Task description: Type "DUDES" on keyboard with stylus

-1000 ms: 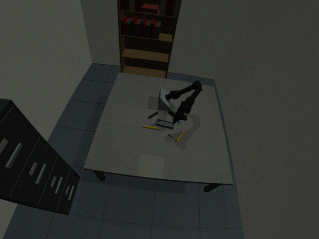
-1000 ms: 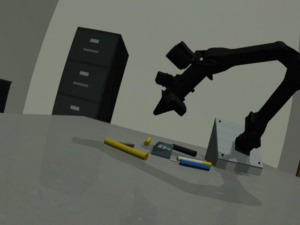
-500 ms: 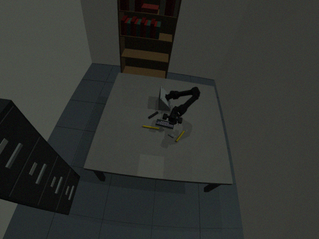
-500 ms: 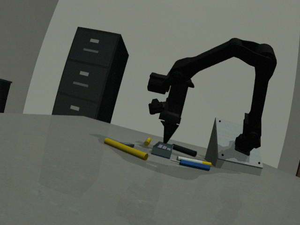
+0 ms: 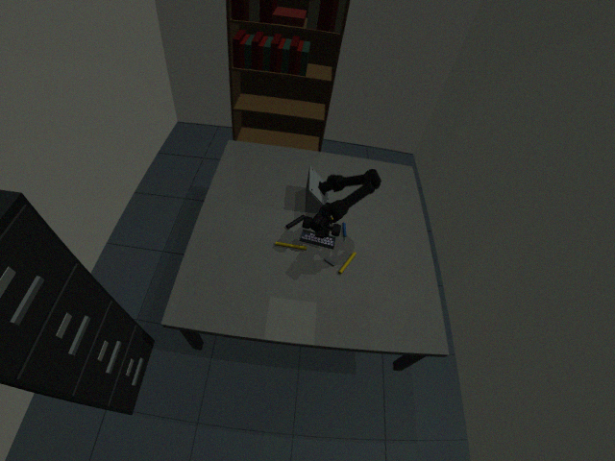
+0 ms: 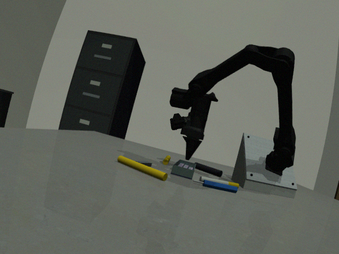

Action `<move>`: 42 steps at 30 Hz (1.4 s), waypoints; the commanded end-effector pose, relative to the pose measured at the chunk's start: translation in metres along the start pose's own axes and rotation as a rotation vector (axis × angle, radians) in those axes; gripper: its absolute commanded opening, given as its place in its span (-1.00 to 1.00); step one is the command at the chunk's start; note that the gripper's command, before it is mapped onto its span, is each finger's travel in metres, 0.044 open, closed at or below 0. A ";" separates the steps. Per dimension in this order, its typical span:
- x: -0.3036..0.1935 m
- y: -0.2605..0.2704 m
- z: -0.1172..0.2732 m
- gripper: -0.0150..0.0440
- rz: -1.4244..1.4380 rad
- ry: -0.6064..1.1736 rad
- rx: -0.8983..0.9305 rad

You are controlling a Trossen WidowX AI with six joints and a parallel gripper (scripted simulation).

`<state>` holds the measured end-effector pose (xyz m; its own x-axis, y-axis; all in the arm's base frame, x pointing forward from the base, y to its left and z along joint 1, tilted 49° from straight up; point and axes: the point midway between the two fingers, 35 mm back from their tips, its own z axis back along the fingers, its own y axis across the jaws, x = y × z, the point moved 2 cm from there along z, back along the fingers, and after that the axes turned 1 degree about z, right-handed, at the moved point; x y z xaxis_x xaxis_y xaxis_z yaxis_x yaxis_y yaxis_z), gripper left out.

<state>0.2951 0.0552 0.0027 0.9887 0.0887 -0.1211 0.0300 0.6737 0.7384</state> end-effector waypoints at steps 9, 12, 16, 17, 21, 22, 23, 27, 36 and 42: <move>0.001 -0.040 0.000 -0.49 0.018 0.002 -0.007; 0.000 -0.061 -0.001 -0.49 0.019 0.002 -0.006; 0.000 -0.061 -0.001 -0.49 0.019 0.002 -0.006; 0.000 -0.061 -0.001 -0.49 0.019 0.002 -0.006; 0.000 -0.061 -0.001 -0.49 0.019 0.002 -0.006; 0.000 -0.061 -0.001 -0.49 0.019 0.002 -0.006; -0.002 -0.060 -0.001 -0.49 0.019 0.002 -0.006; -0.026 -0.039 -0.001 -0.49 0.018 0.004 -0.005; -0.028 -0.038 -0.001 -0.49 0.018 0.004 -0.005; -0.027 -0.026 -0.001 -0.49 0.017 0.003 -0.006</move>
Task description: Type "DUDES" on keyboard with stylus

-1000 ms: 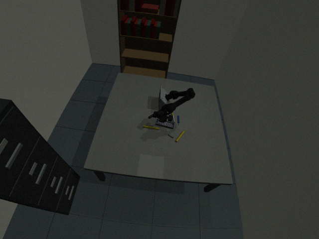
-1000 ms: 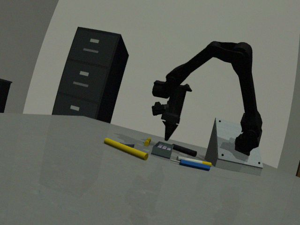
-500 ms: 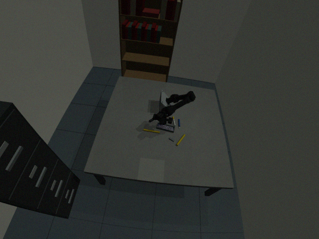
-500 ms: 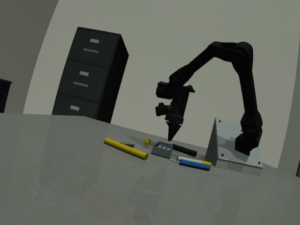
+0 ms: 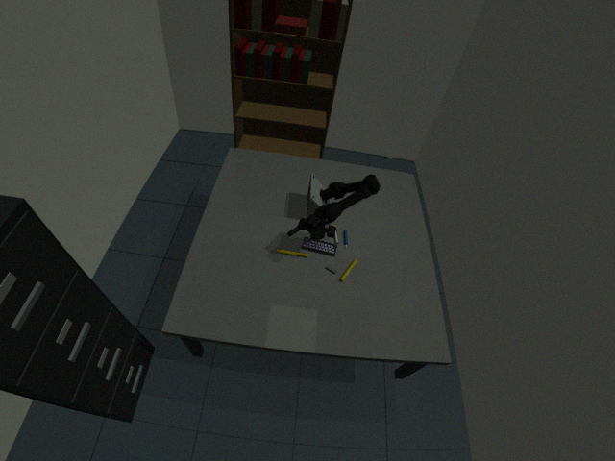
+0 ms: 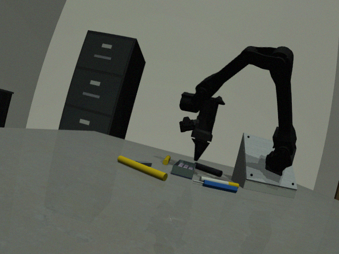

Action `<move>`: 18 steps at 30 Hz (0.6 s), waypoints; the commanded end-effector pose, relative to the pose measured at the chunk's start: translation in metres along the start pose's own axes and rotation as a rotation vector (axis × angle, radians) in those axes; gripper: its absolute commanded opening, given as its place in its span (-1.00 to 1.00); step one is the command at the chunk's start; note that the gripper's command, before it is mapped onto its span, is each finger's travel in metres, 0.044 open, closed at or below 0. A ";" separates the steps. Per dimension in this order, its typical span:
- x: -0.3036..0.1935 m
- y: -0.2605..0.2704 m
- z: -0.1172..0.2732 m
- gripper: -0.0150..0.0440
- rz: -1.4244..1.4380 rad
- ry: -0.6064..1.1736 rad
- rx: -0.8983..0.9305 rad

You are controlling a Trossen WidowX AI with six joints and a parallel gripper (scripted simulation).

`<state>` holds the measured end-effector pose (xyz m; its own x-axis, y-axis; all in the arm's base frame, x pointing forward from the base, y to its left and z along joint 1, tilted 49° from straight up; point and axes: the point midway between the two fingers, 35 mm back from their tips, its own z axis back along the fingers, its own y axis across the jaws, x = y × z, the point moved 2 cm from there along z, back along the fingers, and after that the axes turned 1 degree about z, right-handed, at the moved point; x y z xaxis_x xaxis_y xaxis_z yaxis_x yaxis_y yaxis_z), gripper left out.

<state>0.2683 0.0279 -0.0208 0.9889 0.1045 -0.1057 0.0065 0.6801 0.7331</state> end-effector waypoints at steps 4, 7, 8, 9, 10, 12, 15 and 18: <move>0.000 0.065 -0.001 -0.49 -0.005 0.003 0.009; 0.000 0.068 -0.001 -0.49 -0.005 0.003 0.009; 0.000 0.068 -0.001 -0.49 -0.005 0.003 0.009; 0.000 0.068 -0.001 -0.49 -0.005 0.003 0.009; 0.000 0.068 -0.001 -0.49 -0.005 0.003 0.009; 0.000 0.068 -0.001 -0.49 -0.005 0.003 0.009; 0.000 0.068 -0.001 -0.49 -0.005 0.003 0.009; 0.000 0.068 0.001 -0.49 -0.005 0.003 0.009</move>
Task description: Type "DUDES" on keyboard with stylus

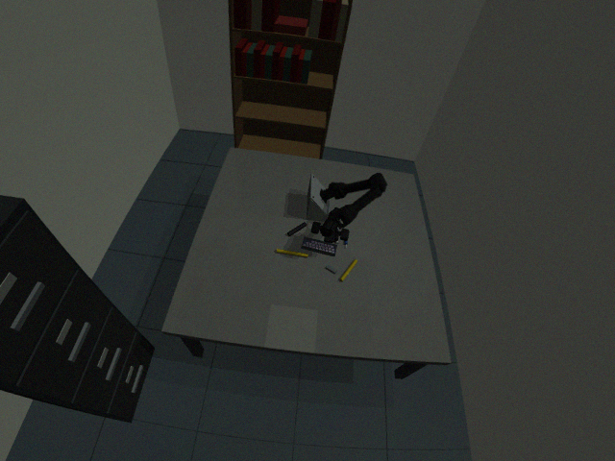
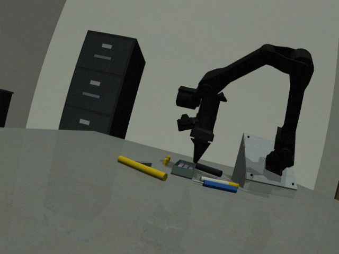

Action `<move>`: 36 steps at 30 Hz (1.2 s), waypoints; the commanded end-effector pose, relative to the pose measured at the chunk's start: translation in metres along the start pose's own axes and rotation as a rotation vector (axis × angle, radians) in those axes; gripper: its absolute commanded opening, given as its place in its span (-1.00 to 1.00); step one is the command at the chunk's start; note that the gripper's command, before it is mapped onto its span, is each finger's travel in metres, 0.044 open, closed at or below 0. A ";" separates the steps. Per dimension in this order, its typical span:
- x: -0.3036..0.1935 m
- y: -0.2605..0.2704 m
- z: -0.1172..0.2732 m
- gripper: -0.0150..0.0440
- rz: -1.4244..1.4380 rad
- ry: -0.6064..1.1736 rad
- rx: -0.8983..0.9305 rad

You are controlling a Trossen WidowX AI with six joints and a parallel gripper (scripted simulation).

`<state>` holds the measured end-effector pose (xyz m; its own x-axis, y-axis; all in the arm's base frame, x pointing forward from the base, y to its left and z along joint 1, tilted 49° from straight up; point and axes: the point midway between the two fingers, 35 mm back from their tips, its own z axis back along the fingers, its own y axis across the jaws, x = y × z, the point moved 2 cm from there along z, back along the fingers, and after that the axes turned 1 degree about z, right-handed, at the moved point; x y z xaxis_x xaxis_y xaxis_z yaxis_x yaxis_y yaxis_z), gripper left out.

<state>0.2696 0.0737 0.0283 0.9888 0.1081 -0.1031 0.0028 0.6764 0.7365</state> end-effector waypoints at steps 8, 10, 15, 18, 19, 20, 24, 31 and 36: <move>-0.001 0.000 0.059 -0.49 -0.010 0.002 0.003; -0.001 0.000 0.058 -0.49 -0.012 -0.001 0.004; 0.001 -0.001 0.054 -0.49 -0.015 -0.010 0.006; 0.001 -0.001 0.054 -0.22 -0.015 -0.009 0.006; 0.001 -0.001 0.054 -0.14 -0.015 -0.009 0.006; 0.001 -0.001 0.054 -0.22 -0.015 -0.009 0.006; 0.001 -0.001 0.054 -0.49 -0.015 -0.009 0.006; 0.001 -0.001 0.054 -0.49 -0.015 -0.009 0.006; 0.000 0.000 0.054 -0.22 -0.014 -0.013 0.004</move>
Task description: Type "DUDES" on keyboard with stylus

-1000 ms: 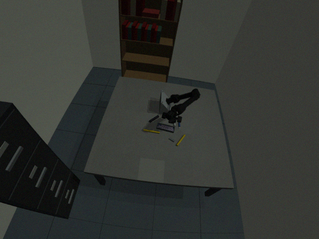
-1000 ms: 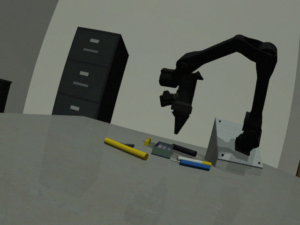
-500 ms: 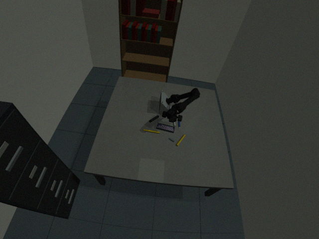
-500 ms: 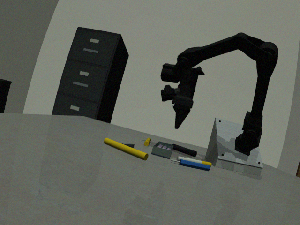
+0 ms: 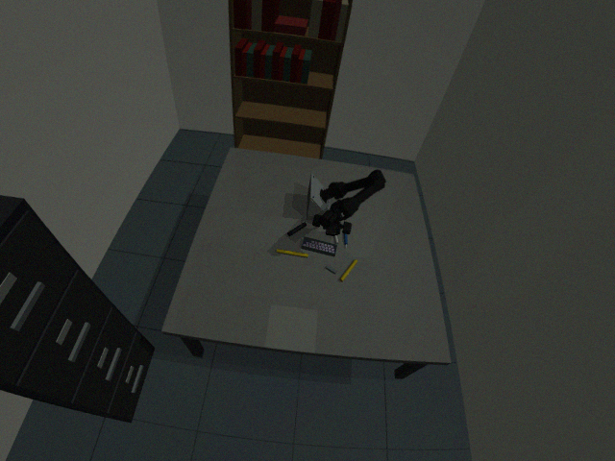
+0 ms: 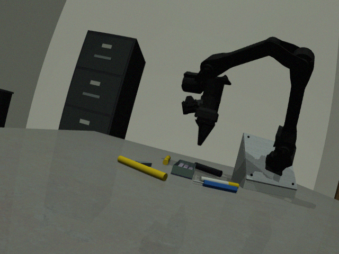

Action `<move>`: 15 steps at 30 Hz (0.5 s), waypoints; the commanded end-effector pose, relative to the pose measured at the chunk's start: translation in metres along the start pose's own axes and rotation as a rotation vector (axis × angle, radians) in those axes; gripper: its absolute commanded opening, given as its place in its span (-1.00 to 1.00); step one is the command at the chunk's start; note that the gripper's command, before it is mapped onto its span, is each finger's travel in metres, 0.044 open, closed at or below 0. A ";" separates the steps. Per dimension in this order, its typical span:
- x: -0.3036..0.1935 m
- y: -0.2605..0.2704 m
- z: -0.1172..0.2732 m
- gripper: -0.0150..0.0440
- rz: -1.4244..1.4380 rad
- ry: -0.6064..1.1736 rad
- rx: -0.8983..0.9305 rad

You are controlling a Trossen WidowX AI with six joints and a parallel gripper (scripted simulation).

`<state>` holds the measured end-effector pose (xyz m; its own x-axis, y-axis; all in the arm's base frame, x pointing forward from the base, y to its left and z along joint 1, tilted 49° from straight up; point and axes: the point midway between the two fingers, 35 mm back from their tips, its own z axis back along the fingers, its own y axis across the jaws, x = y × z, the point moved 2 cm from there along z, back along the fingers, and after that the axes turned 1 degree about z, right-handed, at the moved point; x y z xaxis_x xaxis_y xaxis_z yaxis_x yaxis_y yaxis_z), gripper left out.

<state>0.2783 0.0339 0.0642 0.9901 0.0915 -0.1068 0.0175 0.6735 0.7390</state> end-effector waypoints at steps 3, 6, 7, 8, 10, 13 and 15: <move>-0.008 0.015 -0.003 0.02 0.017 -0.056 -0.035; -0.018 0.033 -0.007 0.02 0.040 -0.130 -0.064; -0.022 0.038 -0.009 0.02 0.048 -0.155 -0.070; -0.026 0.044 -0.011 0.02 0.057 -0.180 -0.076; -0.035 0.053 -0.014 0.02 0.075 -0.231 -0.080; -0.048 0.067 -0.020 0.02 0.103 -0.307 -0.073; -0.057 0.074 -0.024 0.02 0.123 -0.357 -0.059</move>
<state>0.2359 0.0856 0.1065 0.9837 -0.0417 0.1751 -0.0906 0.7258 0.6819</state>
